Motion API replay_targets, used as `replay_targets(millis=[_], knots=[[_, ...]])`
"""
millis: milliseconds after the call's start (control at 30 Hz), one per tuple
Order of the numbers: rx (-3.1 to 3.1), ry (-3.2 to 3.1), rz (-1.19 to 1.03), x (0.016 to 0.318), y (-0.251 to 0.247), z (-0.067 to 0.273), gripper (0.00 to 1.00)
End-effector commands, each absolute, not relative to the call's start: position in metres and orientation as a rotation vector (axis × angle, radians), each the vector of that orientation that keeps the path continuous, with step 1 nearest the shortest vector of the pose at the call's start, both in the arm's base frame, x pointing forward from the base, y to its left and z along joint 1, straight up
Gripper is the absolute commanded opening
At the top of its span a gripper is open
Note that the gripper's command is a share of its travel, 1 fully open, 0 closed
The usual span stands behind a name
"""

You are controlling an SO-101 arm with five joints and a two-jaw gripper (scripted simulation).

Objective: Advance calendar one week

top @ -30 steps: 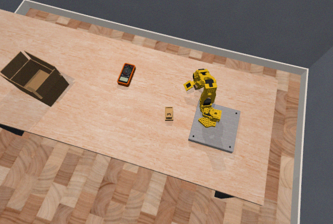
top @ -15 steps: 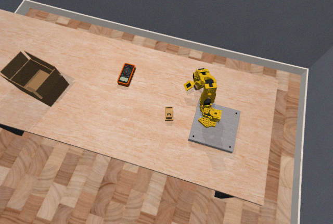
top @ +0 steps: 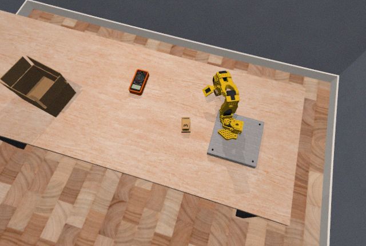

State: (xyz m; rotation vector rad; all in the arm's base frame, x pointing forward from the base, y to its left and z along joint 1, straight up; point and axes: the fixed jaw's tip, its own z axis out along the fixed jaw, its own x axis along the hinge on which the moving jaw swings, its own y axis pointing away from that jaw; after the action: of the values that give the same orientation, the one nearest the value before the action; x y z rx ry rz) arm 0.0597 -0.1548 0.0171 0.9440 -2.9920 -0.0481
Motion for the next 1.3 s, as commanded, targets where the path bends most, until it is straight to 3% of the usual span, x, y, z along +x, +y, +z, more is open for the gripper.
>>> replay_targets(millis=[0,467,833,1267], knots=[[0.94,-2.996,-0.028,0.061,-0.155,0.028,0.0],[0.956,-2.991,-0.028,0.062,-0.154,0.031,0.0],[1.128,-2.929,-0.028,0.079,-0.146,0.031,0.0],[1.701,-2.633,-0.029,0.131,-0.102,0.031,0.0]])
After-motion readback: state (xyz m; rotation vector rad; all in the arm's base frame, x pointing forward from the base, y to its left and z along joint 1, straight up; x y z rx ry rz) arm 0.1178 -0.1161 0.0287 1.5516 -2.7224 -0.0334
